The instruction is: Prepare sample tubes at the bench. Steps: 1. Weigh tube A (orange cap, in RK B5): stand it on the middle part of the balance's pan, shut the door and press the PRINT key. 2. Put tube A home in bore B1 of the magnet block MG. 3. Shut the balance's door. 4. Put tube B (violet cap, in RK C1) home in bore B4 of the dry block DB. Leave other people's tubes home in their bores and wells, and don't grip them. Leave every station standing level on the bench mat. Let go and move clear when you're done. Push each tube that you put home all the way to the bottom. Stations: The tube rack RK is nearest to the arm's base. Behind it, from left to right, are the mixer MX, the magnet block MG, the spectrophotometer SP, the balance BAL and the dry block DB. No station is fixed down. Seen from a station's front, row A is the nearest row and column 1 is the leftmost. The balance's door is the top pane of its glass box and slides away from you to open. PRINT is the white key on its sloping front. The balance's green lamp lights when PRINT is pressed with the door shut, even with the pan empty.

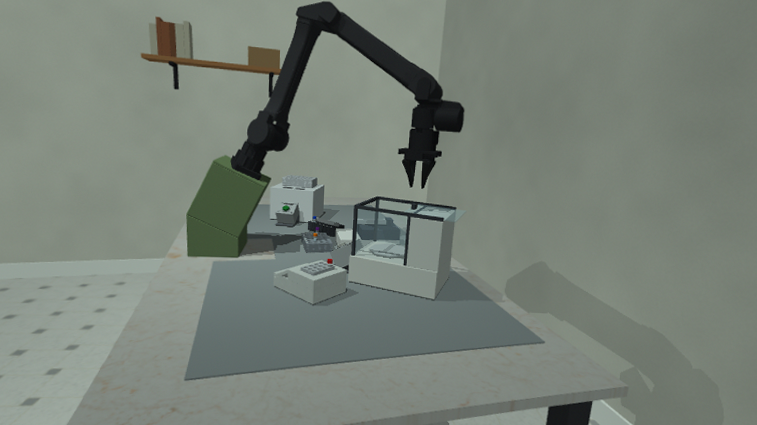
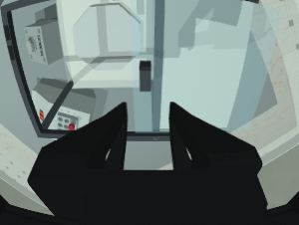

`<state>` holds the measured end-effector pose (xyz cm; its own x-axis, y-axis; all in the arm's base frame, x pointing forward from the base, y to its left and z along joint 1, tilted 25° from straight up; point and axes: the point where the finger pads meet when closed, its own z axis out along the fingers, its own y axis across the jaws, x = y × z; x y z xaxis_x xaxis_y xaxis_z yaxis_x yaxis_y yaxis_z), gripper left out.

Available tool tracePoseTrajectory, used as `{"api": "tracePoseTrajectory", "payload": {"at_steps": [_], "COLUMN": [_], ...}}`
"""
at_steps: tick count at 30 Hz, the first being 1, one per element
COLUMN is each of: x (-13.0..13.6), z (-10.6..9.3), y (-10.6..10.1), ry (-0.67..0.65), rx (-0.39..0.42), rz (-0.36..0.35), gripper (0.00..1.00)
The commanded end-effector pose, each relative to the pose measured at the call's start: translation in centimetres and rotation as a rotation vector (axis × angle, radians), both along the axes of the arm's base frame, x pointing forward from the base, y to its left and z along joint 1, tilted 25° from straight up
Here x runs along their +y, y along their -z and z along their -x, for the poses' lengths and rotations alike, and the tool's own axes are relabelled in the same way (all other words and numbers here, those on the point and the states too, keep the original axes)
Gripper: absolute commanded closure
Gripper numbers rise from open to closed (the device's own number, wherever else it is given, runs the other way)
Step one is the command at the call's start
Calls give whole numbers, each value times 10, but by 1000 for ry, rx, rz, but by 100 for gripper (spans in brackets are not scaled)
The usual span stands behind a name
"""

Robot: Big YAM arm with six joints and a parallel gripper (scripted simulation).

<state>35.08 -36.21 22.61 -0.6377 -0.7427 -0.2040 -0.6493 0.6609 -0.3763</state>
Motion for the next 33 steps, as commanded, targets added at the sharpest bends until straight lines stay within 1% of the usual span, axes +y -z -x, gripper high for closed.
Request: {"api": "tracePoseTrajectory", "payload": {"at_steps": [1, 4, 9, 10, 11, 13, 14, 16, 18, 19, 21, 22, 25, 26, 27, 28, 30, 31, 33], "x": [-12, -11, -12, -5, -5, -5, 9, 19, 21, 29, 36, 42, 59, 53, 65, 72, 72, 78, 92], "z": [3, 5, 4, 1, -16, -16, -13, -25, -26, -29, -37, -42, -58, -65, -64, -69, -69, -72, -77], "y": [-41, -44, -36, -23, -18, -18, 6, 16, 16, -1, 3, 4, 5, -11, 5, 5, 5, 9, 18], "ry": [7, 10, 12, 4, 20, 20, 39, 39, 39, 55, 56, 67, 70, 70, 81, 85, 85, 113, 124], "rx": [-44, -45, -38, -22, -27, -27, -9, -6, -6, -47, -47, -76, -85, -109, -115, -126, -126, -129, -130], "rz": [53, 52, 43, 23, 1, 1, -26, -29, -29, -1, -2, 11, 14, 33, 22, 25, 25, 7, 0], "gripper": [70, 70, 70, 70, 64, 64, 64, 64, 64, 64, 64, 64, 64, 64, 64, 64, 64, 64, 64]}}
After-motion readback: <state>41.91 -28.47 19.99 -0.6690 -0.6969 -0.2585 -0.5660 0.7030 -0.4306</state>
